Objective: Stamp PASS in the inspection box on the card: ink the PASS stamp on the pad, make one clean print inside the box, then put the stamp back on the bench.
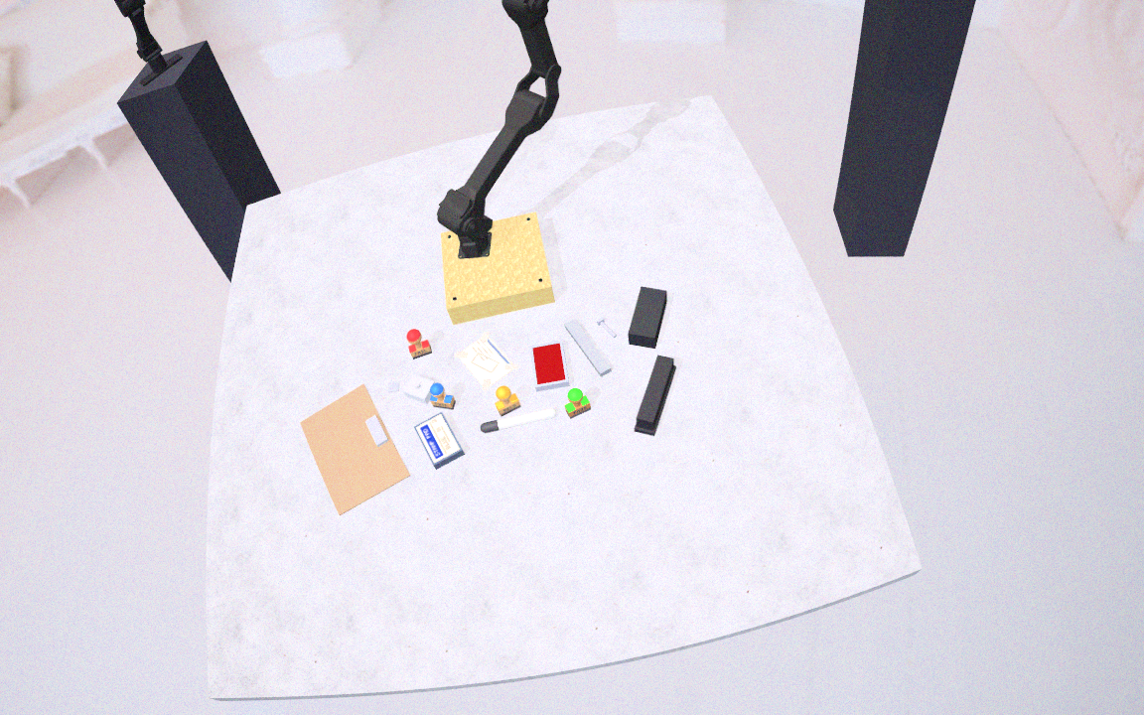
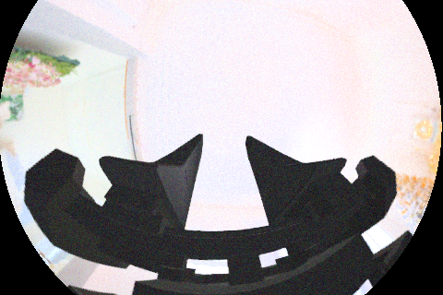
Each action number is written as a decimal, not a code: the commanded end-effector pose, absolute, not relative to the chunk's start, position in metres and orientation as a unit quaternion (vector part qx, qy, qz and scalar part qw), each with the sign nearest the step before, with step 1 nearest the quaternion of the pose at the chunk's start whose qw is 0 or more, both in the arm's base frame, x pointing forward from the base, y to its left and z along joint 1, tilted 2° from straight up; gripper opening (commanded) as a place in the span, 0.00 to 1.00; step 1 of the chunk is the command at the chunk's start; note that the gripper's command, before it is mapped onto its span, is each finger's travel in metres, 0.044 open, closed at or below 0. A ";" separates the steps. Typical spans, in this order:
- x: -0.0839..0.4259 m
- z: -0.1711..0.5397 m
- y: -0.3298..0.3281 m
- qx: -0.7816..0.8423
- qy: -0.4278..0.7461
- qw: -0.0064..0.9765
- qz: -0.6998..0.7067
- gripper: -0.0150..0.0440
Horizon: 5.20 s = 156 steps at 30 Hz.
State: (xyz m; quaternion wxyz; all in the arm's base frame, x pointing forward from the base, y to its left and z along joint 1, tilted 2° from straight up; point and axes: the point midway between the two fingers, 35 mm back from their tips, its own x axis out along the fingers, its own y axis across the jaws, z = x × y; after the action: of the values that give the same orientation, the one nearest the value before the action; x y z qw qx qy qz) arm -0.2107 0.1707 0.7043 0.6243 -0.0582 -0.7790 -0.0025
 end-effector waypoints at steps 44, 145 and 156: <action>0.366 0.533 -0.034 0.237 -0.055 0.968 -0.058 0.61; 0.357 0.019 0.208 -0.056 0.687 0.720 0.079 0.61; 0.358 0.022 0.207 -0.057 0.684 0.723 0.079 0.51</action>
State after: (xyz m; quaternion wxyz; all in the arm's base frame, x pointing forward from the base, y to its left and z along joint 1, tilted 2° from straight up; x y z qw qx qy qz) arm 0.3578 0.2070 0.0217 -0.7227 0.0573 -0.6843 -0.0782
